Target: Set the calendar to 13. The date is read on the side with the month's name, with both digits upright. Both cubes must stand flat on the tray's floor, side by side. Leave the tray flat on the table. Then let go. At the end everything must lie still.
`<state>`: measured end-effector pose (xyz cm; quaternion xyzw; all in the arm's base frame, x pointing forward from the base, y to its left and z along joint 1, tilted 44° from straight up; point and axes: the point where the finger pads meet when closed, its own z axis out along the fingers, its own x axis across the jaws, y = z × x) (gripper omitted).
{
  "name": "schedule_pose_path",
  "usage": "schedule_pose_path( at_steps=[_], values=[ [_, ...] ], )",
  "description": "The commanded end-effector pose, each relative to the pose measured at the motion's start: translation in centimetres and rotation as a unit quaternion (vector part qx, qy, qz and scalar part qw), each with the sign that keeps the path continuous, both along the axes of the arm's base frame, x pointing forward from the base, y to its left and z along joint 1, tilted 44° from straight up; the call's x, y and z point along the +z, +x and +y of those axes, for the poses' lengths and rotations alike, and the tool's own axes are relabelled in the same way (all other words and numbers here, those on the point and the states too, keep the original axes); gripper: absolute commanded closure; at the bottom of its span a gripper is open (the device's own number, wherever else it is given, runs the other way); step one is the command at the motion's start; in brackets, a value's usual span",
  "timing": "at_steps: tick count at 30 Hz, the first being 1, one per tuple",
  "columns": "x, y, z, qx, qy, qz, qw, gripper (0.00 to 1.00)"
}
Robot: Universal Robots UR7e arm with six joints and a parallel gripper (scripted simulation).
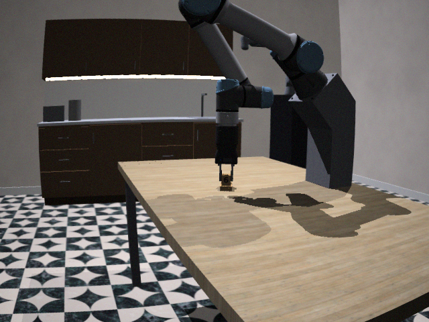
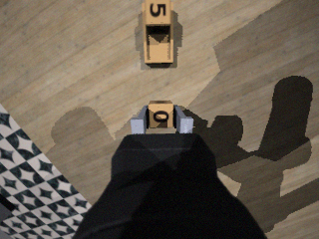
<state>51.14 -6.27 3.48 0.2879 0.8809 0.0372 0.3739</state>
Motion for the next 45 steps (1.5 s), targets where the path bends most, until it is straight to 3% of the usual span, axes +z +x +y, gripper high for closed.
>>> schedule_pose_path(
  at_steps=[1,15,36,45],
  values=[
    [1.1,-1.0,0.2,0.000,0.000,-0.001,1.000,0.40],
    [3.8,-3.6,0.8,0.000,0.000,-0.001,1.000,0.40],
    [4.1,-3.9,0.8,0.000,0.000,0.000,1.000,0.40],
    [3.2,-6.0,-2.7,0.002,-0.001,0.005,1.000,0.40]
  ],
)
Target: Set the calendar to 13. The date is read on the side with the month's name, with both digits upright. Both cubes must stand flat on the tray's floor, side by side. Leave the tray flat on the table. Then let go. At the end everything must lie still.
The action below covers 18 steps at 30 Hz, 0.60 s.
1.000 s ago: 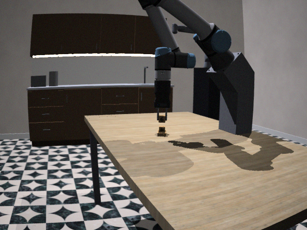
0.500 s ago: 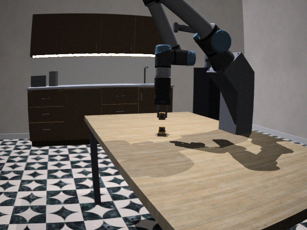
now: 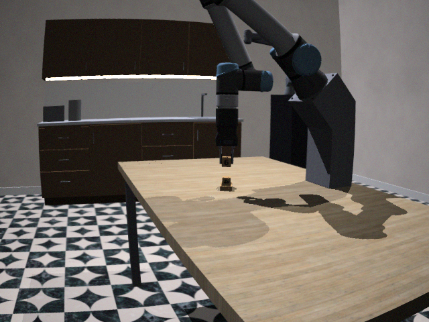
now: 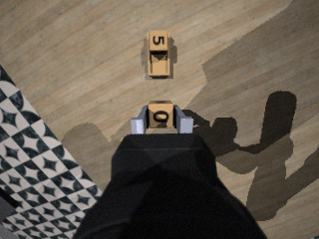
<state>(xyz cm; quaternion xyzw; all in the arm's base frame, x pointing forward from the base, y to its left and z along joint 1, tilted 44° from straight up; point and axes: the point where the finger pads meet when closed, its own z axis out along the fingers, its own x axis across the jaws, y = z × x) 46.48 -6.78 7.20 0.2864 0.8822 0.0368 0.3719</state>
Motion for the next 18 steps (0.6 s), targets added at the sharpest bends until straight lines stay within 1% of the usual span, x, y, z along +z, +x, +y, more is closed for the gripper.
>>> schedule_pose_path(
  at_steps=[1,4,6,10,18],
  values=[
    [-0.7,-1.7,-2.8,0.001,-0.001,0.003,1.000,0.40],
    [-1.1,-2.9,-4.4,0.001,-0.001,0.002,1.000,0.40],
    [-1.1,-2.9,-4.4,0.001,-0.001,0.002,1.000,0.40],
    [-1.3,-4.0,-5.8,0.001,-0.002,-0.001,1.000,0.40],
    [-1.4,-4.3,-6.2,0.001,-0.002,-0.002,1.000,0.40]
  ],
)
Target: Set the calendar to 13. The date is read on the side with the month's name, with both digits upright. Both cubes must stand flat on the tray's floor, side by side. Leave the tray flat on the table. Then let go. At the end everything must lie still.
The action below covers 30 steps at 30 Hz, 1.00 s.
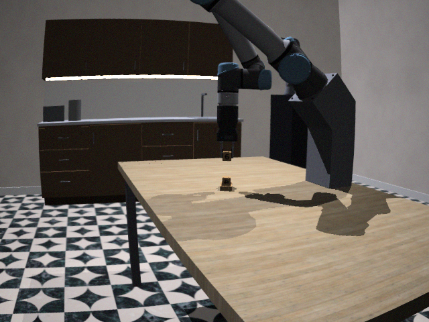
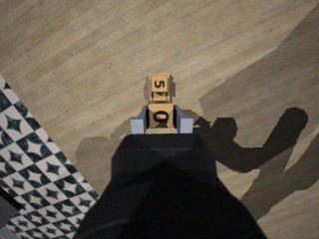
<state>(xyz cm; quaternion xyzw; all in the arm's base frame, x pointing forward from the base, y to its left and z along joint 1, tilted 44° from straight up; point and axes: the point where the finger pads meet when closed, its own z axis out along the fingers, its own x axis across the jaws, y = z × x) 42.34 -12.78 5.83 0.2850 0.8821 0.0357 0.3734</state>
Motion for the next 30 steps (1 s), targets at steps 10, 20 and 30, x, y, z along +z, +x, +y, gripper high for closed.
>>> schedule_pose_path(
  at_steps=[10,20,30],
  values=[
    [0.0,-0.2,-0.2,0.001,-0.001,-0.001,1.000,0.40],
    [-0.6,0.4,-0.3,0.001,-0.001,-0.001,1.000,0.40],
    [-2.0,1.8,-0.6,0.001,-0.001,-0.001,1.000,0.40]
  ],
)
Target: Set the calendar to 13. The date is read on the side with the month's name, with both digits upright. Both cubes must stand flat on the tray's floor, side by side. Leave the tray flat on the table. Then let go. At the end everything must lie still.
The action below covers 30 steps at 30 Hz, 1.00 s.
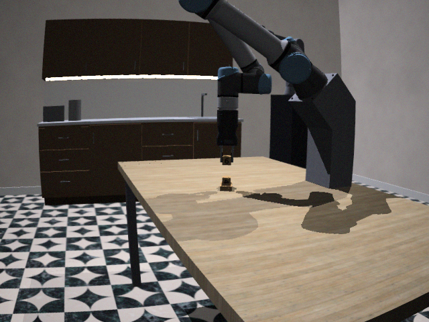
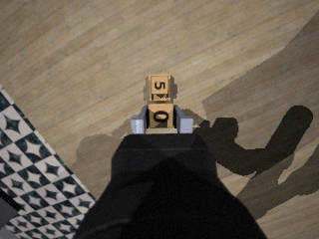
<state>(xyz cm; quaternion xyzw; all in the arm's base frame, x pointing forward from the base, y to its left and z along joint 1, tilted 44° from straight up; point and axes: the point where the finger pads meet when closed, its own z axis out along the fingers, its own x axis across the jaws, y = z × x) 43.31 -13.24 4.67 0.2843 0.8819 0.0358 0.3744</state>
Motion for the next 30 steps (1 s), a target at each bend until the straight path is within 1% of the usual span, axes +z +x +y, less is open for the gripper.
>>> schedule_pose_path(
  at_steps=[1,7,9,15,30],
  values=[
    [-1.0,1.0,-0.2,0.000,0.000,0.000,1.000,0.40],
    [-2.3,2.2,-0.5,0.000,0.000,0.000,1.000,0.40],
    [-2.3,2.2,-0.5,0.000,0.000,0.000,1.000,0.40],
    [-3.2,3.0,-0.7,0.000,0.000,0.000,1.000,0.40],
    [-3.4,3.2,-0.7,0.000,0.000,0.000,1.000,0.40]
  ],
)
